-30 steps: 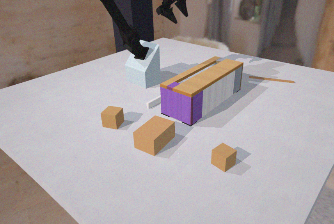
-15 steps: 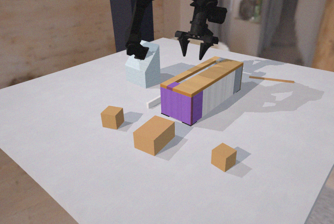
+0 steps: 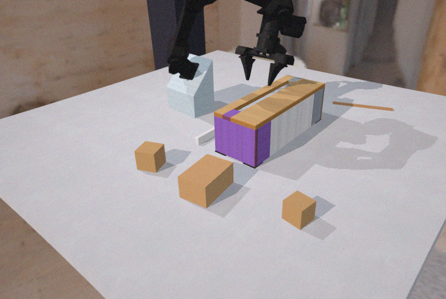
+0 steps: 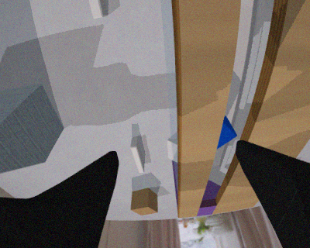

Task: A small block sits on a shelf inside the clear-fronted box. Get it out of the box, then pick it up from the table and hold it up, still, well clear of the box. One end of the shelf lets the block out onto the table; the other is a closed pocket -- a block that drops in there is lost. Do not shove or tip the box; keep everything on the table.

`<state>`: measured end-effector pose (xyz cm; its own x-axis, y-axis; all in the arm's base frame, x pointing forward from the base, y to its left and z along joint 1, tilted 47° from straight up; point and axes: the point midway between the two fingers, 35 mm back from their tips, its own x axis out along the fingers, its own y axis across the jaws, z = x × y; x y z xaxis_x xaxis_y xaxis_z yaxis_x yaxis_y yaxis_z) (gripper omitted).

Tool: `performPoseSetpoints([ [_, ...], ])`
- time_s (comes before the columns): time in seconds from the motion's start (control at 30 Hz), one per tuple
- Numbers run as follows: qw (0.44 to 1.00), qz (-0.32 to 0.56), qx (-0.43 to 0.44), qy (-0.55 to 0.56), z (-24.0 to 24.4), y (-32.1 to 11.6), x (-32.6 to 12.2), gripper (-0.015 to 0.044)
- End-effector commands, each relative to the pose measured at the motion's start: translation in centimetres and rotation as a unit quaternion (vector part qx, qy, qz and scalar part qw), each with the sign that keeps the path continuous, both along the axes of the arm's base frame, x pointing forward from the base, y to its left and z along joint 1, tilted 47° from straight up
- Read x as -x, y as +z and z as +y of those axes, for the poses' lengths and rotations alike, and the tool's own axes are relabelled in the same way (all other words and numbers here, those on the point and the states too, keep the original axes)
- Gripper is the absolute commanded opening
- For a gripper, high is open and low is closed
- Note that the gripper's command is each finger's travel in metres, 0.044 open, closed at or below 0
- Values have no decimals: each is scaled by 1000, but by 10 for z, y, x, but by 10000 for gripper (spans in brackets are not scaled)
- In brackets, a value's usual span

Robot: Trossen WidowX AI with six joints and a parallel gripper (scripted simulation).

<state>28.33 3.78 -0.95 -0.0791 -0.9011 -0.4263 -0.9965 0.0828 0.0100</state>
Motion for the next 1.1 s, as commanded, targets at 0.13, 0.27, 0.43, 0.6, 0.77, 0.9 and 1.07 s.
performPoseSetpoints([
  [0.13,1000,5,3,3,-11,-11,1,400],
  [0.27,1000,5,3,3,-16,-15,1,400],
  [0.43,1000,5,4,3,-22,-21,1,400],
  [0.6,1000,5,4,3,-28,-26,1,400],
  [0.77,1000,5,4,3,-34,-31,1,400],
  [0.9,1000,5,5,3,-39,-36,2,400],
  [1.07,1000,5,6,3,-45,-41,3,400],
])
